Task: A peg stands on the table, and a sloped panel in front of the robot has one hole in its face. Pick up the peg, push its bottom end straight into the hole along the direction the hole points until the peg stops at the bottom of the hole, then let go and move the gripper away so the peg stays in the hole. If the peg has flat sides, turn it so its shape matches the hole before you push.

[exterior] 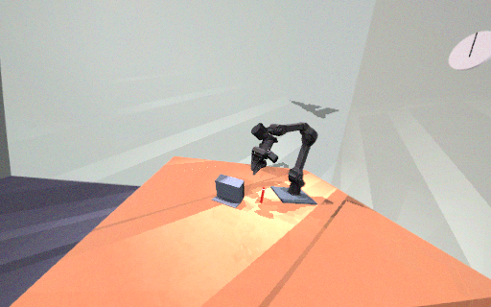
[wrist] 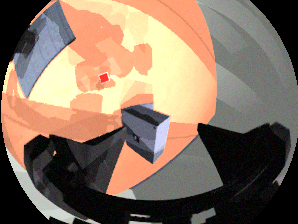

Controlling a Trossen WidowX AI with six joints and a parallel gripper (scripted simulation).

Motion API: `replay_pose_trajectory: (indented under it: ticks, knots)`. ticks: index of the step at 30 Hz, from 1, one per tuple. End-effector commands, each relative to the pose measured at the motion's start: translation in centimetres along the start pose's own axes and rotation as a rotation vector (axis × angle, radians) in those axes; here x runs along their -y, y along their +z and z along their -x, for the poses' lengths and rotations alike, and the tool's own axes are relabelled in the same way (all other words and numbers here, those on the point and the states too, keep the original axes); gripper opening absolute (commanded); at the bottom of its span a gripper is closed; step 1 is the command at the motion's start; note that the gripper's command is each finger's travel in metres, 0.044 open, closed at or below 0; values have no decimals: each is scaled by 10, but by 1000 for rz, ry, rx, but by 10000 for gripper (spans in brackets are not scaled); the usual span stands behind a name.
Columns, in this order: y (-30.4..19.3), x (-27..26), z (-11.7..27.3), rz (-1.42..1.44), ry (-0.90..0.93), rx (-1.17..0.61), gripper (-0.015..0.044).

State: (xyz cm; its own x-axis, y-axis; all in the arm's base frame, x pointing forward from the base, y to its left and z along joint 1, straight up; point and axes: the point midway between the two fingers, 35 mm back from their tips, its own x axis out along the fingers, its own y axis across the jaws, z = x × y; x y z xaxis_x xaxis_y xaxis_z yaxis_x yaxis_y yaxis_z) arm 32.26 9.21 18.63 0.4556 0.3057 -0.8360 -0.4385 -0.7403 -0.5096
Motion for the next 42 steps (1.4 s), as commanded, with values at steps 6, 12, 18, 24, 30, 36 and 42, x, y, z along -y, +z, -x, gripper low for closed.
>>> replay_pose_trajectory:
  ticks: [6,12,18,24,30,36,42]
  knots:
    - [36,-32,-17,91,278,140,440]
    - [56,-52,-18,169,456,229,440]
    - [60,-55,-18,191,499,251,440]
    - [60,-56,-21,191,499,251,440]
    - [61,-60,-29,191,499,251,440]
    - [63,-65,-38,191,499,251,440]
    - [65,-69,-46,191,499,251,440]
